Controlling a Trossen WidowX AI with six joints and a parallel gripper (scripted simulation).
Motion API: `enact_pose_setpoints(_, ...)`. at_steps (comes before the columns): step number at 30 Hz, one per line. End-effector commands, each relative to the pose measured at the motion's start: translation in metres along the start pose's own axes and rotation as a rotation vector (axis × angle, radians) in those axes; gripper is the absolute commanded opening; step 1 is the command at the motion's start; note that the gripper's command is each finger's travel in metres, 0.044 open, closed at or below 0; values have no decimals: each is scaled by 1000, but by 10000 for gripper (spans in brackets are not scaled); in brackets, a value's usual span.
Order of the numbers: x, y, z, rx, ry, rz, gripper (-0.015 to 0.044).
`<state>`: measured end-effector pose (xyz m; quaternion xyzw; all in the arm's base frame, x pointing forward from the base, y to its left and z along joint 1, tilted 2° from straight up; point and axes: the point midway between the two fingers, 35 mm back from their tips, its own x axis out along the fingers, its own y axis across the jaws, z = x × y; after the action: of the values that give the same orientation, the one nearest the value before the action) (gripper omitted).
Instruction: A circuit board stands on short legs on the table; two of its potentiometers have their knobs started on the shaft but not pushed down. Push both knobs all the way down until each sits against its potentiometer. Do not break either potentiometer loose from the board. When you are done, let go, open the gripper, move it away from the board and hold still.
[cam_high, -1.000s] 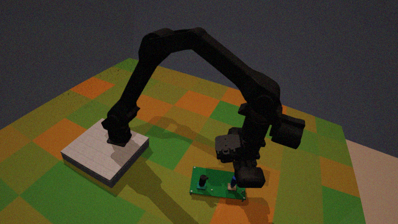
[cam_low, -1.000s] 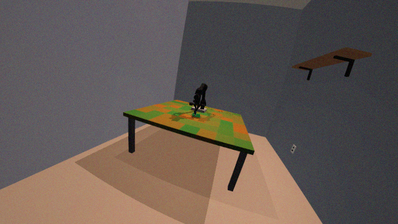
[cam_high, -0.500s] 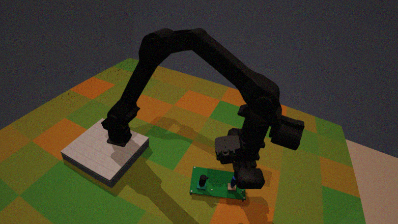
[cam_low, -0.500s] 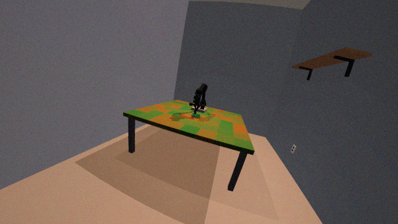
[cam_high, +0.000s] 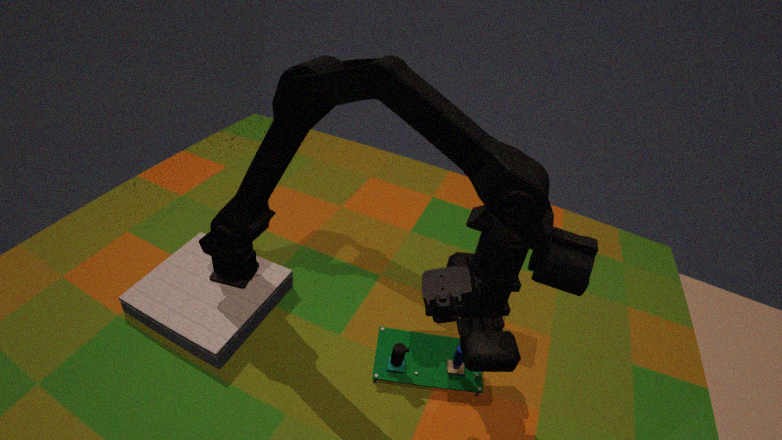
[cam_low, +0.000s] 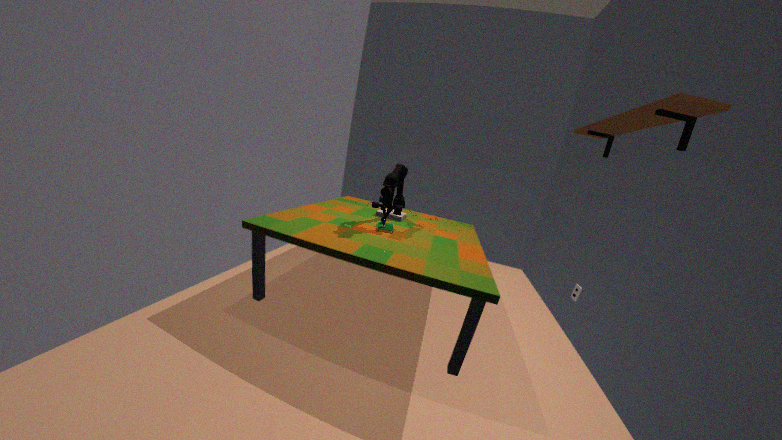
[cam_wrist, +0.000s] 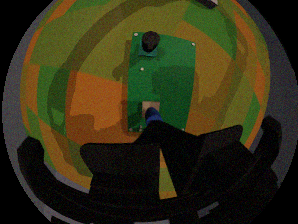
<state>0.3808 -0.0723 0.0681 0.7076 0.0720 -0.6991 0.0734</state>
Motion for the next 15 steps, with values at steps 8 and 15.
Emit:
enact_pose_setpoints(8, 2, 1, 1, 4, -5, 3, 0)
enact_pose_setpoints(15, 2, 1, 1, 4, -5, 3, 0)
